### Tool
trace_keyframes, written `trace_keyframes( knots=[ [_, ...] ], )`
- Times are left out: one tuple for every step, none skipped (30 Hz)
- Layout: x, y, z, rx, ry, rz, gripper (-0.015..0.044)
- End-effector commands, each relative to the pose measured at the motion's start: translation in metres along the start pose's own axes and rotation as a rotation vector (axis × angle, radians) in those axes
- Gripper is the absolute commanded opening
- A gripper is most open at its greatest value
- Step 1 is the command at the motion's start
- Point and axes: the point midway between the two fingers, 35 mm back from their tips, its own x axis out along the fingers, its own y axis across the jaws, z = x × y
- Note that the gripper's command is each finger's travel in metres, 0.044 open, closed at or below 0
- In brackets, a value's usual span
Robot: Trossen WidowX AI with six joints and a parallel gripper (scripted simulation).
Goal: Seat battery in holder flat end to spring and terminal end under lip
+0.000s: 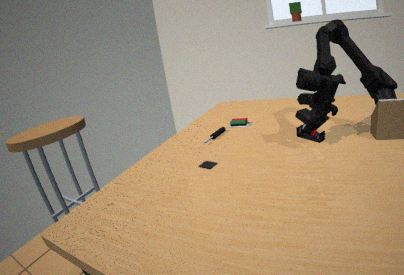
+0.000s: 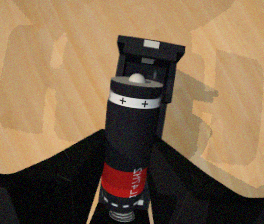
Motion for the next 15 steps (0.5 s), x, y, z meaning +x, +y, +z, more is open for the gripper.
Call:
trace_keyframes(
  knots=[
    [0.0033, 0.0023, -0.0033, 0.008, 0.074, 0.012, 0.0080],
    [0.0037, 0.0023, -0.0031, 0.008, 0.083, 0.012, 0.0080],
    [0.0041, 0.0023, -0.0028, 0.009, 0.093, 0.011, 0.0080],
    [0.0044, 0.0023, -0.0025, 0.010, 0.102, 0.011, 0.0080],
    [0.0047, 0.0023, -0.0022, 0.011, 0.110, 0.010, 0.0080],
    [0.0050, 0.0022, -0.0019, 0.012, 0.119, 0.010, 0.0080],
    [0.0053, 0.0022, -0.0016, 0.013, 0.129, 0.009, 0.0080],
    [0.0056, 0.0021, -0.0012, 0.014, 0.138, 0.008, 0.0080],
    [0.0059, 0.0019, -0.0009, 0.015, 0.147, 0.008, 0.0080],
    [0.0061, 0.0018, -0.0006, 0.016, 0.156, 0.007, 0.0080],
    [0.0063, 0.0016, -0.0003, 0.017, 0.165, 0.006, 0.0080],
    [0.0065, 0.0015, 0.0000, 0.018, 0.174, 0.005, 0.0080],
    [0.0068, 0.0012, 0.0003, 0.020, 0.184, 0.004, 0.0080],
    [0.0070, 0.0009, 0.0006, 0.022, 0.194, 0.003, 0.0080],
    [0.0072, 0.0006, 0.0010, 0.023, 0.203, 0.002, 0.0080]
  ],
)
